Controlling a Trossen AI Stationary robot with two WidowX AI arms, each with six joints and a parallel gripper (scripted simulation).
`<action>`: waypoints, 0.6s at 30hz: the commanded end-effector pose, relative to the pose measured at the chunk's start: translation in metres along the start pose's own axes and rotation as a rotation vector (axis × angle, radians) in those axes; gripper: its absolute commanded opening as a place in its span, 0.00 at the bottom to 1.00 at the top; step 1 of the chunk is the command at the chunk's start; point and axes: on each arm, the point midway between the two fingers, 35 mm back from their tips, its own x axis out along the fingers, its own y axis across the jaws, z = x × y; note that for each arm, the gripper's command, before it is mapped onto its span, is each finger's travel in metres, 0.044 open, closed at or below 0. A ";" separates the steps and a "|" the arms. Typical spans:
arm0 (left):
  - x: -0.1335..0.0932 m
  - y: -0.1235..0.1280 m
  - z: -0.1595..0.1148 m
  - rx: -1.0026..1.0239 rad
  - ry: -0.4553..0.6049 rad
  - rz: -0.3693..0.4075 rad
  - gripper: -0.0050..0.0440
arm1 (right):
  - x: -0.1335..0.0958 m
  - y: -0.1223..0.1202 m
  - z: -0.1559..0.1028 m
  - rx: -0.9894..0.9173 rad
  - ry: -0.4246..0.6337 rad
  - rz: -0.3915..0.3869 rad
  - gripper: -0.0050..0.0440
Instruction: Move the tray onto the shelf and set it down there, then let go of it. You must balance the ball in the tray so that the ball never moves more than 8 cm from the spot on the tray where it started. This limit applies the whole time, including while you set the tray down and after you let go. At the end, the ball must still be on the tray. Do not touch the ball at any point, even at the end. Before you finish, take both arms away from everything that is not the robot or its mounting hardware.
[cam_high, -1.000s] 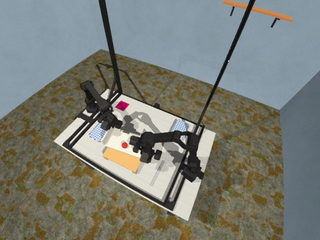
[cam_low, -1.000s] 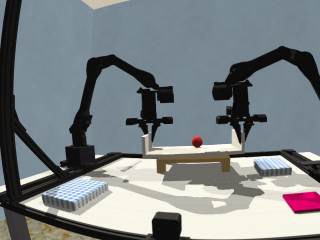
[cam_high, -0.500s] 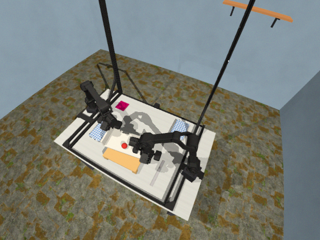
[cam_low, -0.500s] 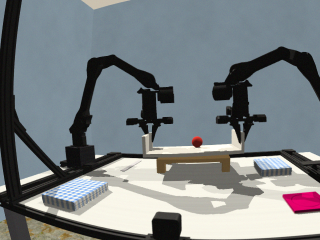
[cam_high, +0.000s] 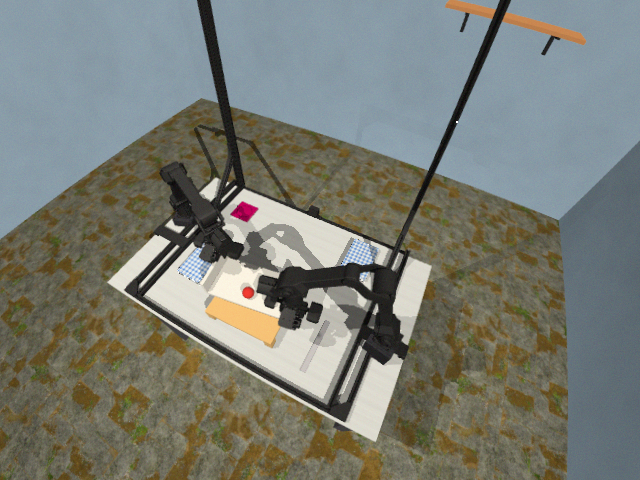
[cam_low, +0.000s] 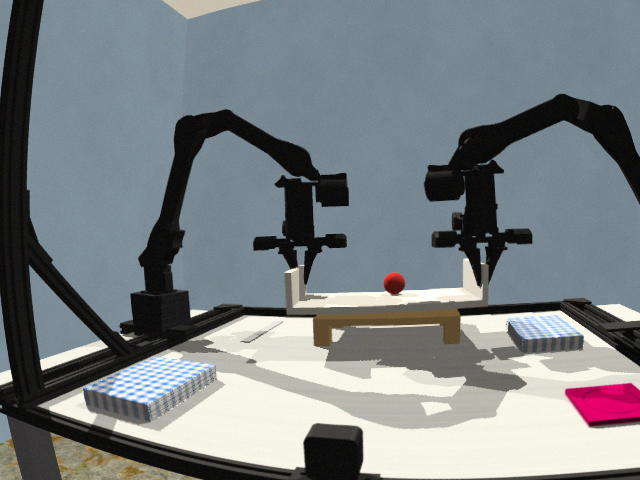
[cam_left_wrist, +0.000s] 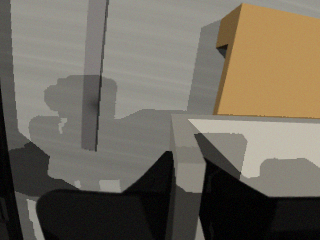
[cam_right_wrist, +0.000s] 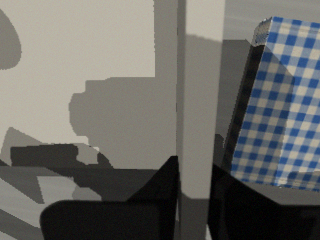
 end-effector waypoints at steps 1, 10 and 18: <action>-0.002 0.000 0.004 -0.001 -0.010 0.000 0.14 | -0.001 0.000 0.004 -0.001 -0.011 0.000 0.14; -0.002 0.000 0.005 -0.001 -0.020 -0.002 0.14 | -0.001 -0.001 0.005 -0.001 -0.021 -0.002 0.14; -0.002 -0.001 0.010 -0.001 -0.010 0.000 0.14 | -0.001 -0.001 0.010 -0.001 -0.011 0.000 0.14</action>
